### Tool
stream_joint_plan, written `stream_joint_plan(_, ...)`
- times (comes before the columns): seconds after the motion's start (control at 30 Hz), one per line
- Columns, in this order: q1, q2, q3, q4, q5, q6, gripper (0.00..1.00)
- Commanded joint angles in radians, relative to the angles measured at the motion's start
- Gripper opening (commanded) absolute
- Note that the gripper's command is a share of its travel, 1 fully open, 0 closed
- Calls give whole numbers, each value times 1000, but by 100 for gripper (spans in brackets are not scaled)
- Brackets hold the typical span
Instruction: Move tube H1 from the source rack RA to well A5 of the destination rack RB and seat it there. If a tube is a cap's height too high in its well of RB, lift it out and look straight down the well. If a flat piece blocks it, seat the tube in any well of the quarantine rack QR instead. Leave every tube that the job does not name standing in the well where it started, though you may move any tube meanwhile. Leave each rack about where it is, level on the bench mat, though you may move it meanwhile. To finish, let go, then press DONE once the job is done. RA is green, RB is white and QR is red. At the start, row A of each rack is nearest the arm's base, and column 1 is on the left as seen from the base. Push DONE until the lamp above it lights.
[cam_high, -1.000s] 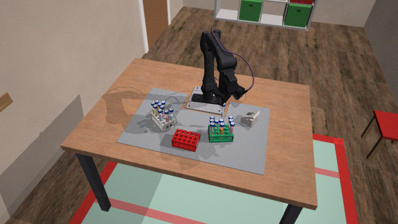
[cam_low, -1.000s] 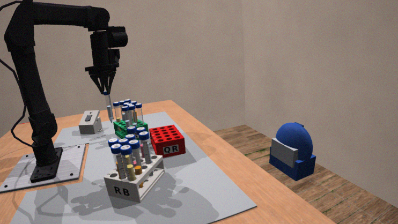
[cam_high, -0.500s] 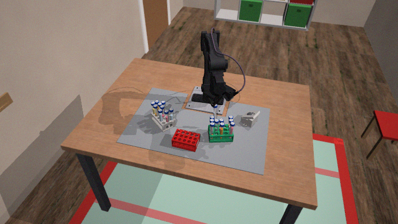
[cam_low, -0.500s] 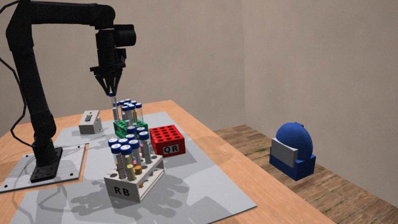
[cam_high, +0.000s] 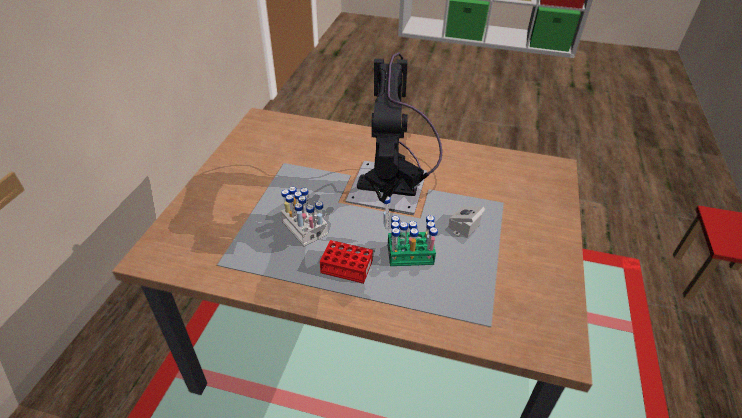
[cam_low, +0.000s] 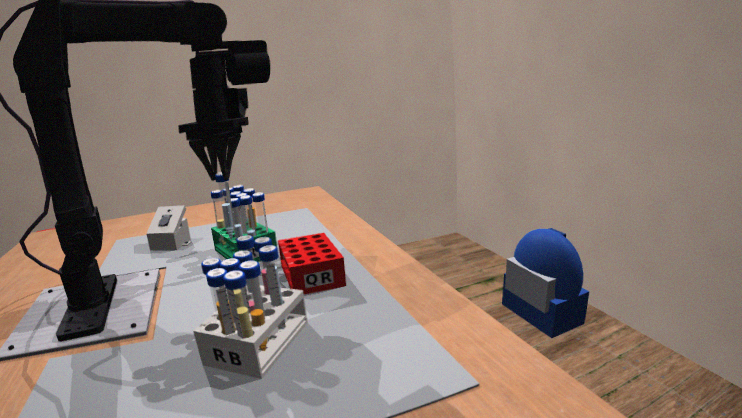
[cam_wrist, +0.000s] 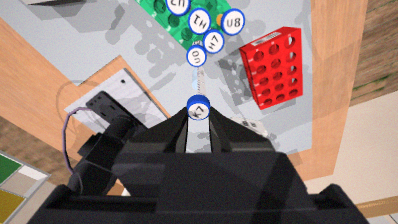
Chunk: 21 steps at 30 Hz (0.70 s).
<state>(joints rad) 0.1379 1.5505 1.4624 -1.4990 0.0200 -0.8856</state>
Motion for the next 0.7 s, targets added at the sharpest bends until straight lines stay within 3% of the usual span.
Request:
stream_joint_plan(0.0, -45, 19, 40, 1, -3, -62, 0)
stream_joint_plan(0.67, -240, 117, 146, -13, -3, -258, 0)
